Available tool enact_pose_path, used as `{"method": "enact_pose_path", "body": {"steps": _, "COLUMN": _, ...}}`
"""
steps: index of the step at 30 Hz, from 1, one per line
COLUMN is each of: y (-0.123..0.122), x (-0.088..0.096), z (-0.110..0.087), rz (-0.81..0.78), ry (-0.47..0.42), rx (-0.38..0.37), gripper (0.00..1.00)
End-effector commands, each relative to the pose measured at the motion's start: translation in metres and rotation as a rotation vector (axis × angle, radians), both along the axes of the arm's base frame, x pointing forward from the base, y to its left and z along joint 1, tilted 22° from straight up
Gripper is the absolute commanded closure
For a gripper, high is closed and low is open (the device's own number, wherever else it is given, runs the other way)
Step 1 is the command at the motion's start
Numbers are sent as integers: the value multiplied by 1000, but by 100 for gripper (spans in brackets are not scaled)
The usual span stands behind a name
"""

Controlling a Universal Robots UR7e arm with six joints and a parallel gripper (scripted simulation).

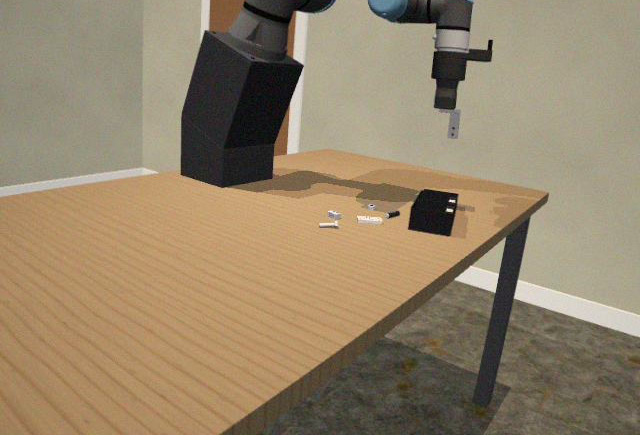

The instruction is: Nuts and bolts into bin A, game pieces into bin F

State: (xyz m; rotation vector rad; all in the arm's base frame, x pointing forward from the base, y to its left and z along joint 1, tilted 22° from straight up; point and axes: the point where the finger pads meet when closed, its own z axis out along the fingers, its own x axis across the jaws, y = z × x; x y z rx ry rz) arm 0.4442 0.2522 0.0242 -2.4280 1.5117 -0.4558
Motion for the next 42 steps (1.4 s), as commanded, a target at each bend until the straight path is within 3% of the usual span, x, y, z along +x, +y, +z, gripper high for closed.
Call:
{"method": "enact_pose_path", "body": {"steps": 1, "y": -1, "x": -14, "z": 31, "rz": 0, "ry": 16, "rx": -4, "gripper": 69}}
{"method": "enact_pose_path", "body": {"steps": 15, "y": -2, "x": -14, "z": 29, "rz": -1, "ry": 19, "rx": -5, "gripper": 69}}
{"method": "enact_pose_path", "body": {"steps": 16, "y": -10, "x": -15, "z": 22, "rz": 44, "ry": 22, "rx": -25, "gripper": 21}}
{"method": "enact_pose_path", "body": {"steps": 26, "y": -79, "x": -9, "z": -20, "rz": 293, "ry": 11, "rx": -126, "gripper": 21}}
{"method": "enact_pose_path", "body": {"steps": 28, "y": -79, "x": -9, "z": -20, "rz": 293, "ry": 11, "rx": -126, "gripper": 21}}
{"method": "enact_pose_path", "body": {"steps": 42, "y": -178, "x": -1, "z": -83, "rz": 300, "ry": 10, "rx": -126, "gripper": 21}}
